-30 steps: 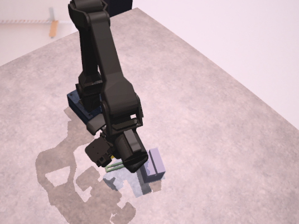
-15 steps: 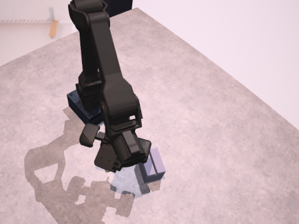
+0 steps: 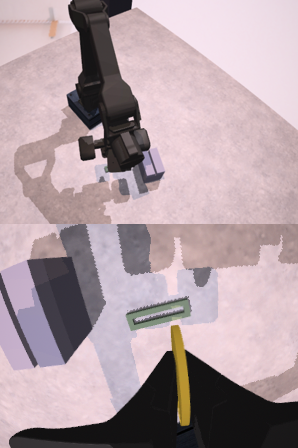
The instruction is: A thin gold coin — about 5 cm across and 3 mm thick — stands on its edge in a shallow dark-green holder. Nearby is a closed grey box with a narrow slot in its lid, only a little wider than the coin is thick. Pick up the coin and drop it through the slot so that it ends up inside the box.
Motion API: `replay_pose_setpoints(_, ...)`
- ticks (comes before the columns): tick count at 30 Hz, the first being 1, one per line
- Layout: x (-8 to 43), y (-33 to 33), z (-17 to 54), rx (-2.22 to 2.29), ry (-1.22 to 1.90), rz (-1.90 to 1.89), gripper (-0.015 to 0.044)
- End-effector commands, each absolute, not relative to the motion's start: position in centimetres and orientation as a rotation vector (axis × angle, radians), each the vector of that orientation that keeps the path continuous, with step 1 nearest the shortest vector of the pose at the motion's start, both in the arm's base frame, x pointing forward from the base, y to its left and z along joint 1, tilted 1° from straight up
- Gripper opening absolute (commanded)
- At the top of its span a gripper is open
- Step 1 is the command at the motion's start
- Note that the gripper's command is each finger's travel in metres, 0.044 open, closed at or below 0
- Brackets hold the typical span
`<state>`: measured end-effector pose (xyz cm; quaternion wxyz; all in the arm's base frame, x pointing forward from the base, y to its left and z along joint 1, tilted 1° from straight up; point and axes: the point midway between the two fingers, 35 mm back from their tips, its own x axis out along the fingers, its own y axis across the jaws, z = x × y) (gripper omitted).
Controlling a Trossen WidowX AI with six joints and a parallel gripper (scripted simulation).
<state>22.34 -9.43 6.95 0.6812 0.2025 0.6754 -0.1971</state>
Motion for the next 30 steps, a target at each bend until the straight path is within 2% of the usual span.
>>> replay_pose_setpoints(1,22.4,-9.4,7.0,0.415,1.522,-0.396,0.0)
replay_pose_setpoints(30,27.1,-5.7,7.4,0.418,1.519,-0.393,0.0)
